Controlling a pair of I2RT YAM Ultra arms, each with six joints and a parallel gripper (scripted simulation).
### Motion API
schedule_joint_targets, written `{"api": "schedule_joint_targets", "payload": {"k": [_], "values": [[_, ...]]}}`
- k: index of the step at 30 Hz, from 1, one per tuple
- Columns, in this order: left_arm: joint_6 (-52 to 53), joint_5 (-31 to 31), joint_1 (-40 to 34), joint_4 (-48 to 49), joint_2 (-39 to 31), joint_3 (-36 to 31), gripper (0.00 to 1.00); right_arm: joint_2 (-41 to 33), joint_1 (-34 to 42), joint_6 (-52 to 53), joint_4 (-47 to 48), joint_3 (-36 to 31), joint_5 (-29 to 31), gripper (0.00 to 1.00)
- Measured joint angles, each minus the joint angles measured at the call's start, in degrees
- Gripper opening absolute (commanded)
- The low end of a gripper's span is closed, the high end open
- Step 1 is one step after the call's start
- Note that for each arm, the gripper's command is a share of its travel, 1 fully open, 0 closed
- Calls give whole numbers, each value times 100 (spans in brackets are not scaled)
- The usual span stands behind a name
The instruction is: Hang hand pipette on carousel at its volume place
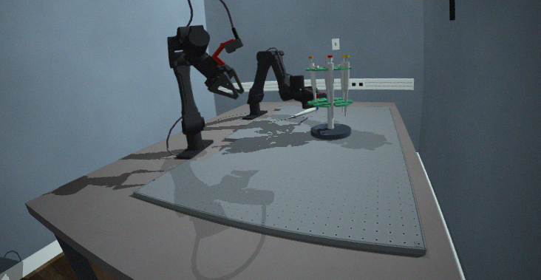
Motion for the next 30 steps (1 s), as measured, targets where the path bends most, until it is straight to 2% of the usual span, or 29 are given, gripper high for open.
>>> {"api": "schedule_joint_targets", "payload": {"k": [8, 30], "values": [[0, 15, 2, 24, -4, -37, 49, 0, 0, 0, 0, 0, 0, 100], [0, 286, 308, 424, -520, -1185, 49, 0, 0, 0, 0, 0, 0, 100]]}}
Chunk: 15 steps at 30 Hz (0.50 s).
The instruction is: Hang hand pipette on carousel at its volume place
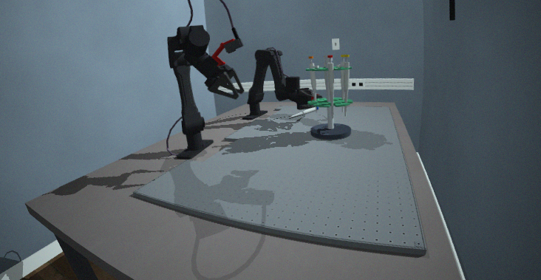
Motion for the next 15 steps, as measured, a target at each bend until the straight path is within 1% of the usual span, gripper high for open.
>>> {"api": "schedule_joint_targets", "payload": {"k": [10, 15], "values": [[0, 179, 190, 232, -319, -564, 49, 0, 0, 0, 0, 0, 0, 100], [0, 229, 223, 293, -372, -608, 49, 0, 0, 0, 0, 0, 0, 100]]}}
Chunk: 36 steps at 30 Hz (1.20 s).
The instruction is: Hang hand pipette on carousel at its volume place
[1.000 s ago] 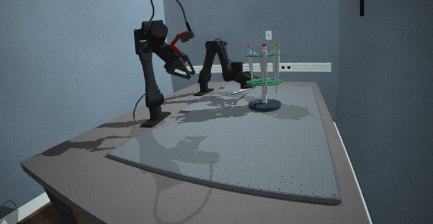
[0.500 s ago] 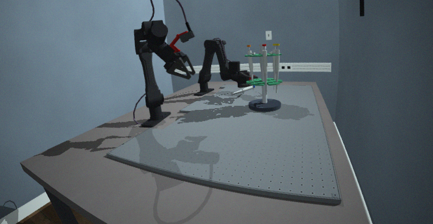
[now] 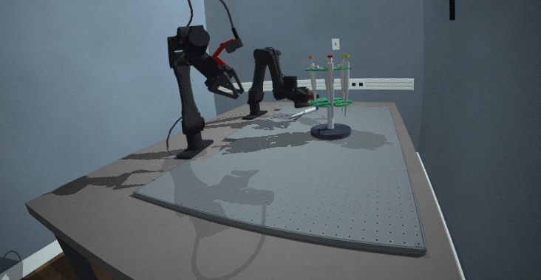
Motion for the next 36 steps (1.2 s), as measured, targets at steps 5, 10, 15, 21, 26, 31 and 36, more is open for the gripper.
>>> {"api": "schedule_joint_targets", "payload": {"k": [5, 10, 15, 21, 26, 31, 36], "values": [[92, 92, 48, -101, -94, -46, 100, 0, 0, 0, 0, 0, 0, 100], [726, 535, 621, -813, -955, -214, 100, 0, 0, 0, 0, 0, 0, 100], [1663, 1126, 1340, -1740, -2015, -216, 100, 0, 0, 0, 0, 0, 0, 100], [2767, 1718, 1888, -3110, -2769, -221, 100, 0, 0, 0, 0, 0, 0, 100], [3932, 2103, 2551, -4551, -3467, -131, 100, 0, 0, 0, 0, 0, 0, 100], [5204, 2354, 3220, -5923, -3939, 214, 100, 0, 0, 0, 0, 0, 0, 100], [6376, 2426, 3602, -7167, -4061, 533, 100, 0, 0, 0, 0, 0, 0, 100]]}}
